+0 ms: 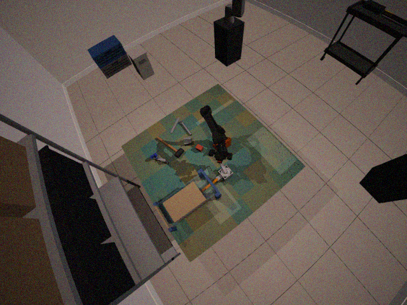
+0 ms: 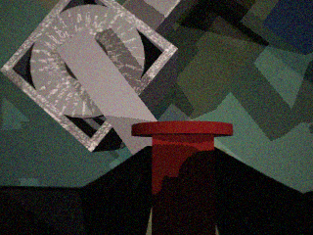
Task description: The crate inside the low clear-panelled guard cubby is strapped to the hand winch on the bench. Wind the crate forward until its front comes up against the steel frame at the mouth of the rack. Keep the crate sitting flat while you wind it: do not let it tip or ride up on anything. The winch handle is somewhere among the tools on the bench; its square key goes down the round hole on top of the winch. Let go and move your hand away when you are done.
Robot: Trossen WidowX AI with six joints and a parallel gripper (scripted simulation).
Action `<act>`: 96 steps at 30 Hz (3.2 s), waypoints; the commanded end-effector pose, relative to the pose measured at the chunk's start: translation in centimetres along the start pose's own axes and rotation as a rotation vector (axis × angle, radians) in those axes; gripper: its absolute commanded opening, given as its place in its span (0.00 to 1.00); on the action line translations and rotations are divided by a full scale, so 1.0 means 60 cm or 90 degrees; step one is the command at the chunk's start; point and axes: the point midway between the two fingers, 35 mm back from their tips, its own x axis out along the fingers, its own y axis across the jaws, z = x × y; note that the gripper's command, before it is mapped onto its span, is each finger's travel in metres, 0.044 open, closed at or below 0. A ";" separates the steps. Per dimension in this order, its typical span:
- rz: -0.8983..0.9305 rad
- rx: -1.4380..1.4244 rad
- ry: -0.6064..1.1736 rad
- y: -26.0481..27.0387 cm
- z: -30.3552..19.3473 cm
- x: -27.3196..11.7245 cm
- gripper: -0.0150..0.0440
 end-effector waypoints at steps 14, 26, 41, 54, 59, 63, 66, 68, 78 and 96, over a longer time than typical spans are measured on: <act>-0.013 0.009 -0.004 -0.030 0.026 0.016 0.25; -0.014 0.009 -0.005 -0.041 0.041 0.023 0.25; -0.014 0.010 -0.005 -0.052 0.062 0.032 0.25; -0.014 0.010 -0.005 -0.059 0.082 0.041 0.25; -0.015 0.010 -0.006 -0.061 0.089 0.044 0.25; -0.015 0.010 -0.006 -0.062 0.095 0.047 0.25; -0.015 0.010 -0.006 -0.063 0.100 0.049 0.25; -0.015 0.010 -0.006 -0.064 0.103 0.050 0.25; -0.015 0.011 -0.006 -0.064 0.119 0.057 0.25; -0.015 0.011 -0.007 -0.062 0.147 0.070 0.25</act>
